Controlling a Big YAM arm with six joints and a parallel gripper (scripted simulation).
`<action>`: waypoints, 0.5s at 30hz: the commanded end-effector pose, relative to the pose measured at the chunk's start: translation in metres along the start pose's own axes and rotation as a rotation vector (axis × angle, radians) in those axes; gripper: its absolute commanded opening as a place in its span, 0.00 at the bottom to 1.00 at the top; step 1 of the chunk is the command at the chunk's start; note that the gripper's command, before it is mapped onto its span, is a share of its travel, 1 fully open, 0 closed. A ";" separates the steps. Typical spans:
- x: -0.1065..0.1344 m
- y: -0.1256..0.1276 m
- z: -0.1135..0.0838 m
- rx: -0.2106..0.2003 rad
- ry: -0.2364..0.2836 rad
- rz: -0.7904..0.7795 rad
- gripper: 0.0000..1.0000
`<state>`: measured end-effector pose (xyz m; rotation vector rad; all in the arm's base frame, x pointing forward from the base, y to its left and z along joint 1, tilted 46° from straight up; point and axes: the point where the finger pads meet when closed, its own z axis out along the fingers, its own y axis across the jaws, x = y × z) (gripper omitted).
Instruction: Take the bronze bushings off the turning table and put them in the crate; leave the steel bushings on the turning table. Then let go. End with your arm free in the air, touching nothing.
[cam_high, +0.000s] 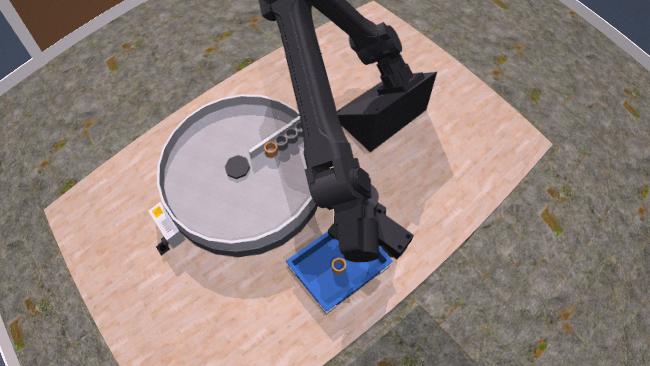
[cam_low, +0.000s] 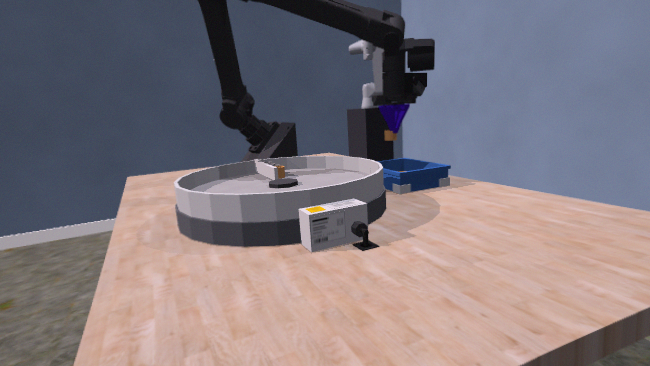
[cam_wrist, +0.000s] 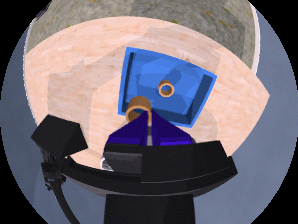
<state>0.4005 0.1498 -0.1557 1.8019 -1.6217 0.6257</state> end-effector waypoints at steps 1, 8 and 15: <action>-0.017 -0.008 -0.026 0.051 -0.015 0.005 0.00; -0.015 -0.010 -0.032 0.061 -0.023 0.013 0.00; -0.015 -0.010 -0.032 0.061 -0.023 0.013 0.00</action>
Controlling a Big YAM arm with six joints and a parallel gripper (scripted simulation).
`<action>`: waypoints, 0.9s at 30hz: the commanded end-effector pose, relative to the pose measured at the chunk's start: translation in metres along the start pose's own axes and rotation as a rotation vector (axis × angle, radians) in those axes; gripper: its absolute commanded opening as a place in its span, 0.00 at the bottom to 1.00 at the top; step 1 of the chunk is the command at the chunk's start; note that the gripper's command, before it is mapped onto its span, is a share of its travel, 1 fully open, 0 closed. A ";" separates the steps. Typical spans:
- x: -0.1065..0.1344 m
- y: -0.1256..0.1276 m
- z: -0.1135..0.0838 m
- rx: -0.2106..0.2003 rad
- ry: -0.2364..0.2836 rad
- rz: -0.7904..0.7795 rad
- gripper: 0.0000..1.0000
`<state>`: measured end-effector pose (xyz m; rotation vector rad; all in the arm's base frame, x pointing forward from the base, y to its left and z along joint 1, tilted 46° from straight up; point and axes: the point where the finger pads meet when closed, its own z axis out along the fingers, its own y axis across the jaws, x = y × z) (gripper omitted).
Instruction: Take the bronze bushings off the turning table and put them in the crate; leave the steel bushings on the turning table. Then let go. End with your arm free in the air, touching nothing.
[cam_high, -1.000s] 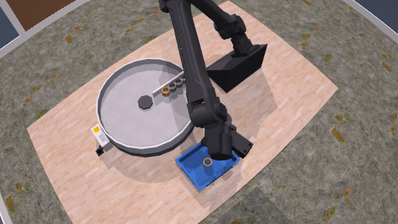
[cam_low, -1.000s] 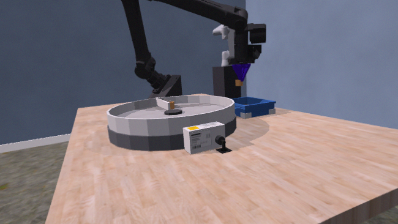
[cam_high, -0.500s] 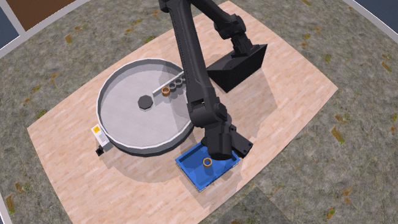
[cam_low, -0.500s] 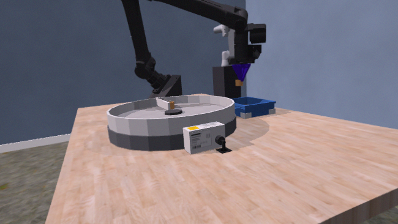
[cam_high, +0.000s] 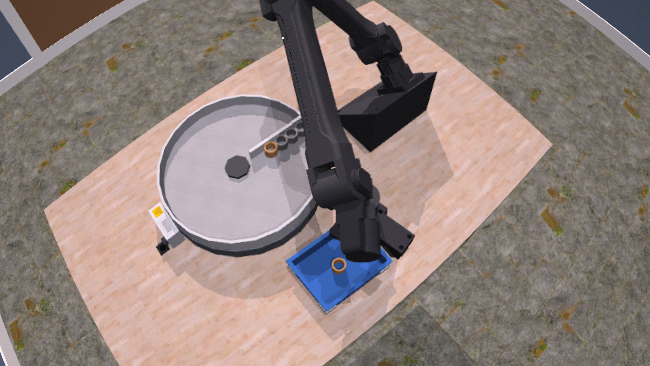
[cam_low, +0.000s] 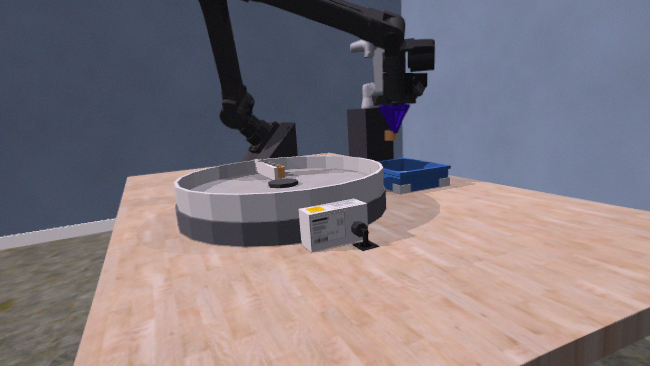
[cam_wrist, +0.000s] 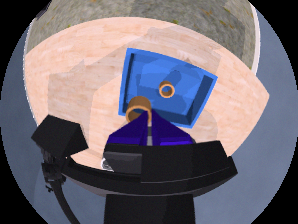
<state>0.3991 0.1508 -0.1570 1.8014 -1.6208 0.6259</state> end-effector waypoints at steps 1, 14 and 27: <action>-0.013 -0.011 -0.032 0.062 -0.024 0.014 0.00; -0.013 -0.011 -0.032 0.062 -0.024 0.014 0.00; -0.016 0.003 -0.008 0.040 -0.001 -0.013 0.00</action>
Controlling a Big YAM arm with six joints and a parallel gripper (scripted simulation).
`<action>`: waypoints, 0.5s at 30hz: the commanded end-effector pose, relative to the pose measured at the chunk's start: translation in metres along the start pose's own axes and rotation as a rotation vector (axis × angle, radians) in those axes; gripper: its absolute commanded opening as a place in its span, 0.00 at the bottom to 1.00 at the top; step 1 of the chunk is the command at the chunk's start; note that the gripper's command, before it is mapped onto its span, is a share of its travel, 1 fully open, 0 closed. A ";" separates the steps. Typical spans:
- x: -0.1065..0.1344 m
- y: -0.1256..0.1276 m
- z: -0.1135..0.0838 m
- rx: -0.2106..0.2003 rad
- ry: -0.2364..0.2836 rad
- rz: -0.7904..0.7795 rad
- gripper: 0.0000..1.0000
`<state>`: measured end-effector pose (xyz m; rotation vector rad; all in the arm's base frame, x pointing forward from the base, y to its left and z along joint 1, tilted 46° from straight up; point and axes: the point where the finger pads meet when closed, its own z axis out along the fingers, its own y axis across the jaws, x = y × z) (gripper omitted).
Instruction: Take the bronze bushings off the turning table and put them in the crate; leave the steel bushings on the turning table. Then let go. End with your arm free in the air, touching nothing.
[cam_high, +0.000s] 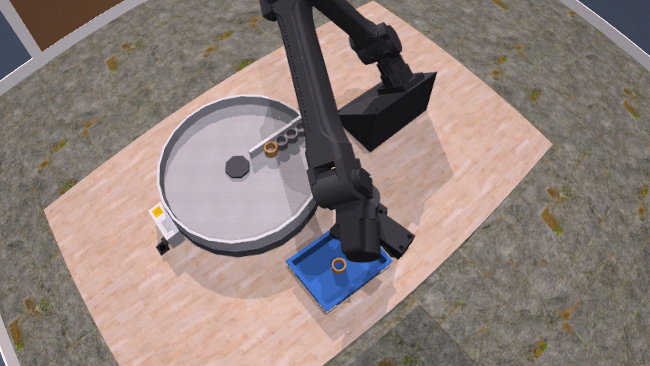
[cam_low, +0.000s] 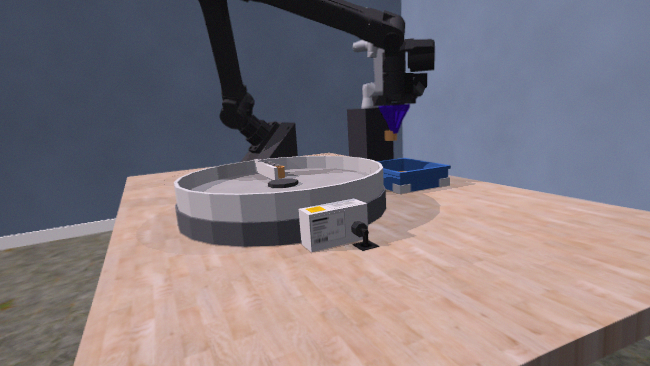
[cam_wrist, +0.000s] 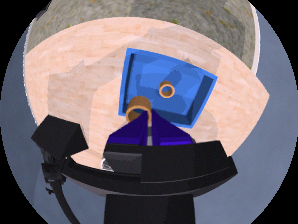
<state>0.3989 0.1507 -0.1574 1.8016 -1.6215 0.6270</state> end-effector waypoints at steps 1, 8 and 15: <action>-0.016 0.003 -0.004 0.038 0.002 -0.029 0.00; 0.000 -0.007 0.023 0.027 -0.015 0.009 0.00; 0.001 -0.014 0.038 0.040 -0.025 0.022 0.00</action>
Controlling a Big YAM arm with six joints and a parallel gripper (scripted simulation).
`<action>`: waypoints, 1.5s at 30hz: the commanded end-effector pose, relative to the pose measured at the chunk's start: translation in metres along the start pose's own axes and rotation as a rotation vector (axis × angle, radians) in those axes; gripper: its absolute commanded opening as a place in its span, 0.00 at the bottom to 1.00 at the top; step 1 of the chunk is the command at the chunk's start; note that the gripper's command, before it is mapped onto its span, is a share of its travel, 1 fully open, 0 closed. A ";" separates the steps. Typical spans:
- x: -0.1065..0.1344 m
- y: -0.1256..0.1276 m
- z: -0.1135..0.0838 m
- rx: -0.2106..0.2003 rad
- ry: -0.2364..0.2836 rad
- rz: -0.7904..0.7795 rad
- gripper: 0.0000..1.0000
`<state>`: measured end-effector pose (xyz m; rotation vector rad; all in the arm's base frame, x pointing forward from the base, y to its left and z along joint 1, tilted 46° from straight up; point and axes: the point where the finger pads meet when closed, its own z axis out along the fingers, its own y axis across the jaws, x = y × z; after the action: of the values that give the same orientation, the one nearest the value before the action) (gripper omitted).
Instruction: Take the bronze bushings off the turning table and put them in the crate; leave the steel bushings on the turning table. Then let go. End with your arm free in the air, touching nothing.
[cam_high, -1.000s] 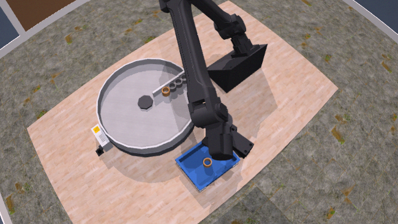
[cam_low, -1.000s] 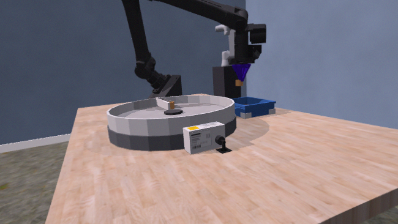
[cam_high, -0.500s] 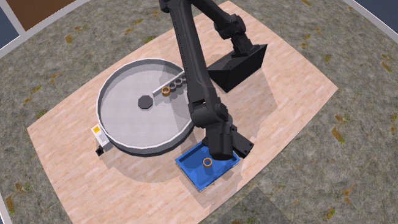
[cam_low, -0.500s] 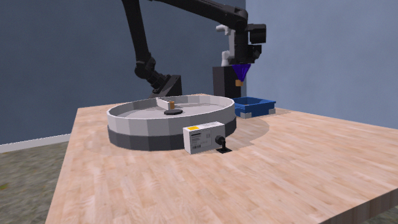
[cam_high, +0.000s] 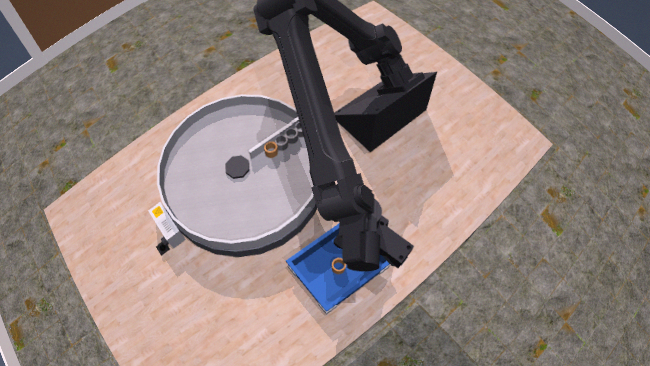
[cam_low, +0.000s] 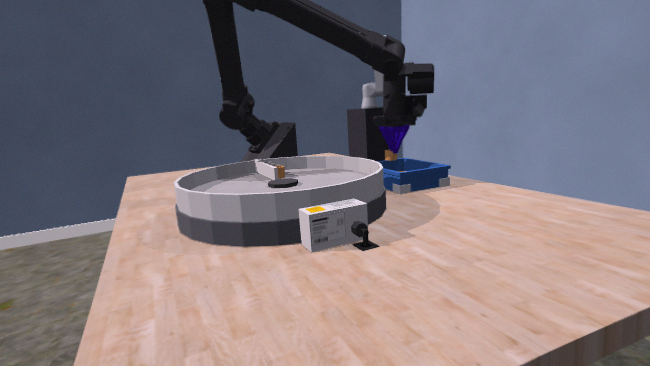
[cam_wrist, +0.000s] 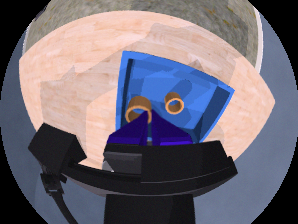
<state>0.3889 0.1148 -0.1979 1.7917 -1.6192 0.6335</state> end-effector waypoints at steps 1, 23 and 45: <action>-0.001 -0.030 -0.030 0.075 -0.045 0.021 0.00; -0.009 -0.021 -0.027 0.072 -0.033 -0.005 0.00; 0.007 -0.023 -0.008 0.039 -0.030 0.015 0.00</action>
<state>0.3952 0.1137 -0.1964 1.8061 -1.6194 0.6388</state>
